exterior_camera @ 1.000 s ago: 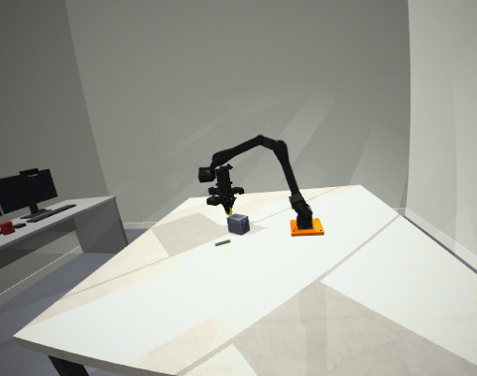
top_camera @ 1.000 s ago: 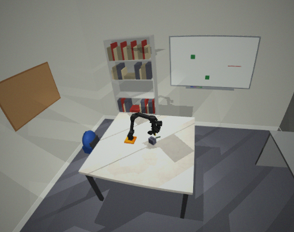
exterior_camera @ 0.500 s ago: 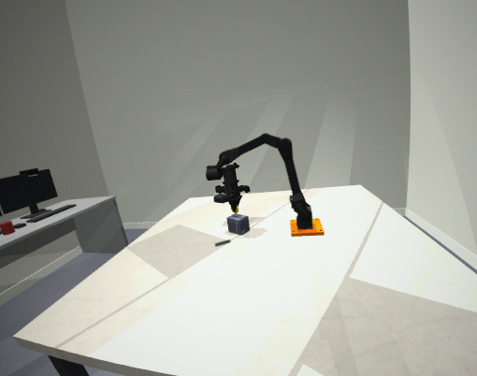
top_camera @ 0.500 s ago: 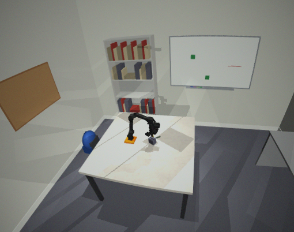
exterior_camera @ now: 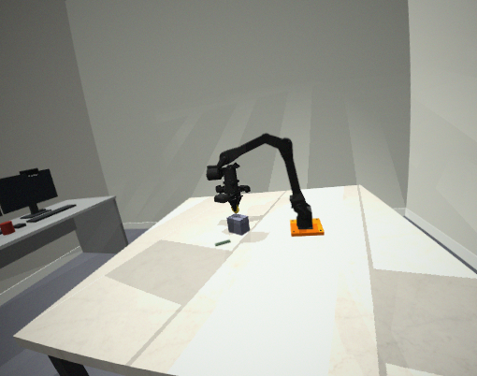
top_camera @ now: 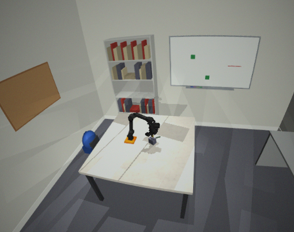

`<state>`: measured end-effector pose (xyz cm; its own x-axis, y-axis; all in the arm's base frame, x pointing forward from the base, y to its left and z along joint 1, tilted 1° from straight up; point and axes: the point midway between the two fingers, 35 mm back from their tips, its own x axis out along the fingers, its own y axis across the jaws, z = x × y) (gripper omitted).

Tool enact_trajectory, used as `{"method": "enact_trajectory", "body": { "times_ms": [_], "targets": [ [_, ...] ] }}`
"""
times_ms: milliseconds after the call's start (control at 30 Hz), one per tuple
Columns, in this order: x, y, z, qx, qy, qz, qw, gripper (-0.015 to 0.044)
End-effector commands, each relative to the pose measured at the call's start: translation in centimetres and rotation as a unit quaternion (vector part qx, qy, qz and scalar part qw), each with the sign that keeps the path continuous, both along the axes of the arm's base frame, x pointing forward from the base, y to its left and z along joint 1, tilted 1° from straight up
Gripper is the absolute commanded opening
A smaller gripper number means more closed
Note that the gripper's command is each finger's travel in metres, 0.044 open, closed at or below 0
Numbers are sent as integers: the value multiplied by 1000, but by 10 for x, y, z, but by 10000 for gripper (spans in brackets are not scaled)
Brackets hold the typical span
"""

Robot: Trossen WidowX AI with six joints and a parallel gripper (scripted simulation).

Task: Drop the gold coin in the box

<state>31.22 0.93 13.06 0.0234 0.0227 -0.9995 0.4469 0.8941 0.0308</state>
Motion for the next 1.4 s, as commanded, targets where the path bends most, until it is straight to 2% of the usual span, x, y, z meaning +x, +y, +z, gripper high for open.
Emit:
{"method": "enact_trajectory", "body": {
  "times_ms": [0,1367],
  "targets": [
    [-1,-1,0,0,0,-1,1000,0],
    [-3,-3,-13,0,1,5,1000,0]
  ]
}}
